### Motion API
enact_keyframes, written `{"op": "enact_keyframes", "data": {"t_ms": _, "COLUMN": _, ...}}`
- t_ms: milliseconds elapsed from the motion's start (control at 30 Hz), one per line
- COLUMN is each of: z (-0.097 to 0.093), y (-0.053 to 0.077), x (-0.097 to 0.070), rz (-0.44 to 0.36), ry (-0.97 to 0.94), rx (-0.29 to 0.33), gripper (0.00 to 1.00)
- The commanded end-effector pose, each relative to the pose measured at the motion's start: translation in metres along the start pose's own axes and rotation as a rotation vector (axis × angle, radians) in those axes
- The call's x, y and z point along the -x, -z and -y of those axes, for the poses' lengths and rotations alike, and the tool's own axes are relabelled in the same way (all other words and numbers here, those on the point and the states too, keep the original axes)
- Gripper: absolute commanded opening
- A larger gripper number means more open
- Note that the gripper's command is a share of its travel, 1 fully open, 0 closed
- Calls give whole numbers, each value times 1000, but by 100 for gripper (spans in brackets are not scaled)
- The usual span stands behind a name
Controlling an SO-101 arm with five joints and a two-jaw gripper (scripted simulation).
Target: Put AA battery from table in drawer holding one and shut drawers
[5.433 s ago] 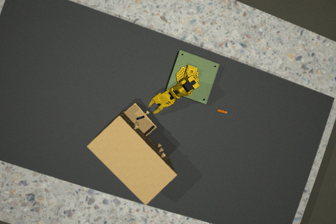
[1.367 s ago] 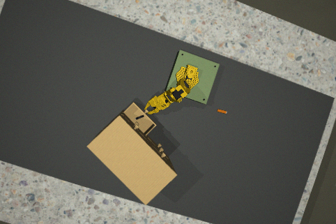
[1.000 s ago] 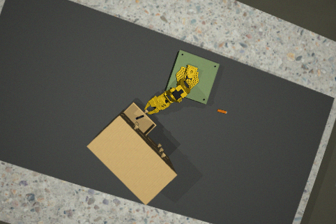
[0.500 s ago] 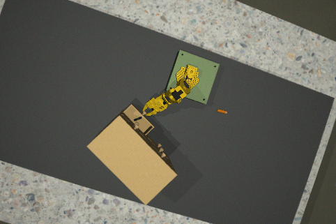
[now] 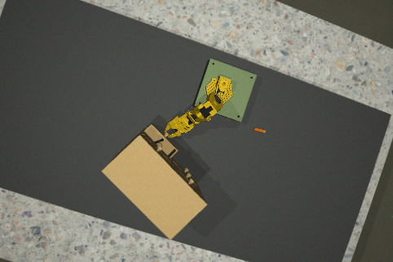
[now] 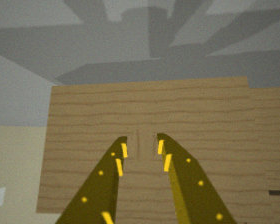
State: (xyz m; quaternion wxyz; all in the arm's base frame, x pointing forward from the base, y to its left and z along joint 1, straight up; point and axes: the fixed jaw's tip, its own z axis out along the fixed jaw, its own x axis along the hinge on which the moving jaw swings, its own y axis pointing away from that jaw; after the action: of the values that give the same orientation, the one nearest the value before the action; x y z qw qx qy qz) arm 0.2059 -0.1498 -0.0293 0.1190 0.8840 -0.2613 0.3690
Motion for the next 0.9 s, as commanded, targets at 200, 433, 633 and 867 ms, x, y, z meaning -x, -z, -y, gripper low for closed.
{"op": "enact_keyframes", "data": {"t_ms": 200, "z": 3, "y": -6, "x": -7, "rz": -7, "ry": -9, "rx": -11, "gripper": 0}}
{"op": "enact_keyframes", "data": {"t_ms": 433, "z": 4, "y": -12, "x": -12, "rz": -7, "ry": -7, "rx": -13, "gripper": 0}}
{"op": "enact_keyframes", "data": {"t_ms": 633, "z": 4, "y": -12, "x": -13, "rz": -7, "ry": -7, "rx": -13, "gripper": 0}}
{"op": "enact_keyframes", "data": {"t_ms": 867, "z": 5, "y": -18, "x": -18, "rz": -7, "ry": -6, "rx": -15, "gripper": 0}}
